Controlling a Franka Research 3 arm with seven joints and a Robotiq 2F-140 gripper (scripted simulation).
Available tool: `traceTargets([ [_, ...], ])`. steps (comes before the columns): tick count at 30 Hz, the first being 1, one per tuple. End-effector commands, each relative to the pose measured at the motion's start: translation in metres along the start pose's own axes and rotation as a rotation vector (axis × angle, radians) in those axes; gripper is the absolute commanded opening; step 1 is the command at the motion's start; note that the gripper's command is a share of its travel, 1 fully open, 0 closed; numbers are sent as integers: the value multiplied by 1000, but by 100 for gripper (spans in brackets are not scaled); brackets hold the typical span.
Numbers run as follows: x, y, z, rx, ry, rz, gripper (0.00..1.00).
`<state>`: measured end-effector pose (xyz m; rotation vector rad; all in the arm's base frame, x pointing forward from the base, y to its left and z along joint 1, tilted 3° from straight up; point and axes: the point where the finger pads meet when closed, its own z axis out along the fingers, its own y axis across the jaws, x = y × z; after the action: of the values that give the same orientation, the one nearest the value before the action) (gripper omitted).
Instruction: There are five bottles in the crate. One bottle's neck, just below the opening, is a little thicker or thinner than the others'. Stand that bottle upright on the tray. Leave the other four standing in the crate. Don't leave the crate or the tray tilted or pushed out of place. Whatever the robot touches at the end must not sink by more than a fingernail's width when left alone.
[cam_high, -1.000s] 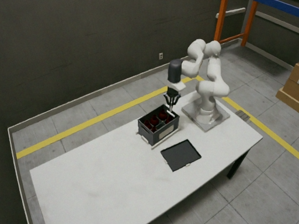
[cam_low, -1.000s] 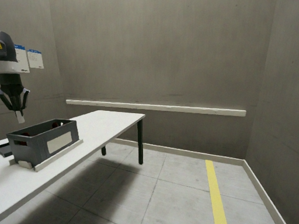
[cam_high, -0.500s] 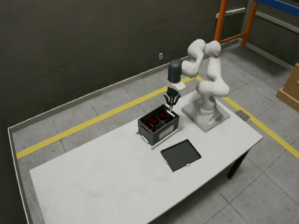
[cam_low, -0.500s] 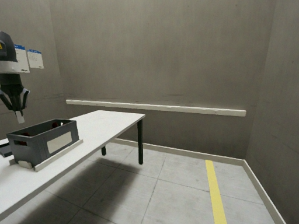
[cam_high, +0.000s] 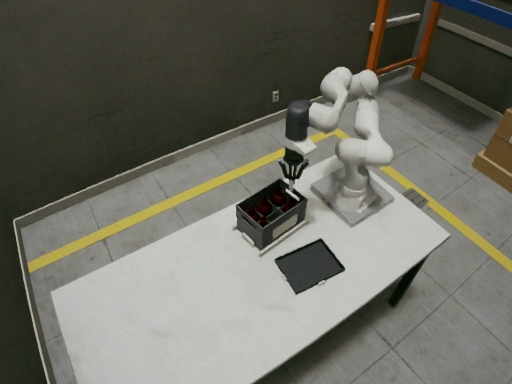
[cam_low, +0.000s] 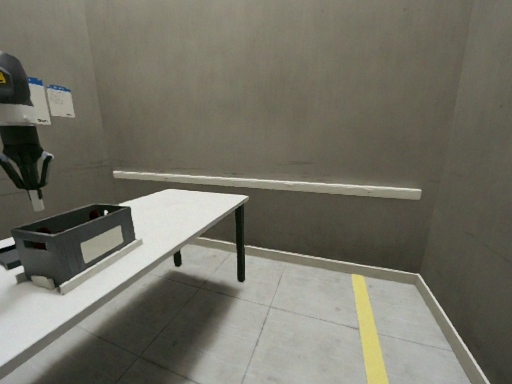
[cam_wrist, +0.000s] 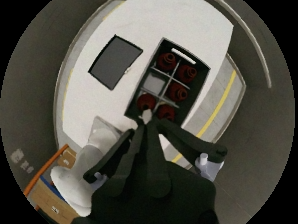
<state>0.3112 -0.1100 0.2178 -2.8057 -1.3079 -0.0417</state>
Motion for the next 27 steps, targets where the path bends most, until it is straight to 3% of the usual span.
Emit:
traceTargets([
  [1,-29,30,-2,-3,2,-15,10],
  [5,-56,51,0,-1,0,-14,10],
  [12,-56,51,0,-1,0,-14,10],
  [13,-56,51,0,-1,0,-14,44],
  [27,-56,51,0,-1,0,-14,44],
])
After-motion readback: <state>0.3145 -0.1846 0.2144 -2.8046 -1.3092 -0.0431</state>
